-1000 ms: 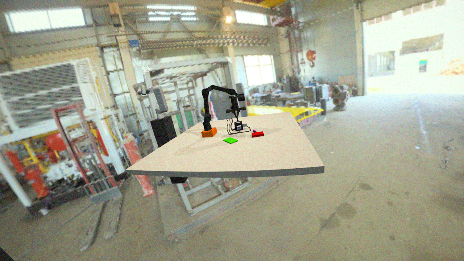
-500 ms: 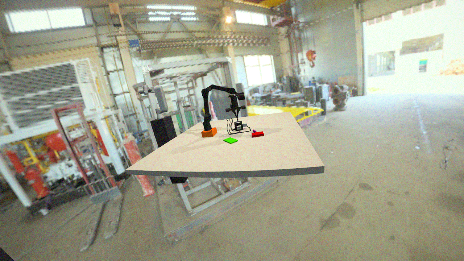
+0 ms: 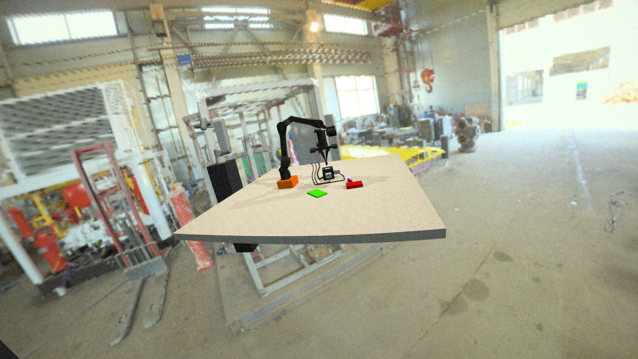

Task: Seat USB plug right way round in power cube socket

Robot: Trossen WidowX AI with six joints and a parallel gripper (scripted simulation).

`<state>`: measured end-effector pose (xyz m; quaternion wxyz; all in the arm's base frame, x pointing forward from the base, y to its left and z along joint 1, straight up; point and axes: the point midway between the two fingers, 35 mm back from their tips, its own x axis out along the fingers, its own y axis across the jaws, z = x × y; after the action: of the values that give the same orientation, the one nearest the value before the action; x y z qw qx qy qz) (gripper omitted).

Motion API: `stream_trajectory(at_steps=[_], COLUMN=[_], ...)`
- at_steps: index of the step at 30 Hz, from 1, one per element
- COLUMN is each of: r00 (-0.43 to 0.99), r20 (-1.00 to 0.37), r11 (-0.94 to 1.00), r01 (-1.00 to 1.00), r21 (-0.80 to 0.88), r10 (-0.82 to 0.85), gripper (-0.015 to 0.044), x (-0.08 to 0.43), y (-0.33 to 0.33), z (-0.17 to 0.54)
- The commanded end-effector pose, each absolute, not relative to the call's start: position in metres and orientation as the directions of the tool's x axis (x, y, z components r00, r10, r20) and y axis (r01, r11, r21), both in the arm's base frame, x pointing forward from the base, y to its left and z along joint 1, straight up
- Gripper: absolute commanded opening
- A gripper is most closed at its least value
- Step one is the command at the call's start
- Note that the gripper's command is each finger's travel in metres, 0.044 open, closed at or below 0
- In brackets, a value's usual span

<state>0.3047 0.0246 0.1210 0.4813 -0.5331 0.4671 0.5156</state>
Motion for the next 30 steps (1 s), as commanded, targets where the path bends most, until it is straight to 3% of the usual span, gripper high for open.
stream_trajectory(at_steps=[1, 15, 30], r00=[0.030, 0.029, 0.029], r20=[-1.000, -1.000, -1.000], r11=[-0.058, 0.295, 0.638], r01=[-0.998, -0.955, -0.770], r21=[-0.030, -0.029, -0.024], r10=[-0.002, -0.002, -0.002], gripper=[0.0000, 0.0000, 0.0000], x=[0.3042, 0.3041, 0.3041], y=[0.0245, 0.0245, 0.0245], z=[0.1208, 0.1200, 0.1200])
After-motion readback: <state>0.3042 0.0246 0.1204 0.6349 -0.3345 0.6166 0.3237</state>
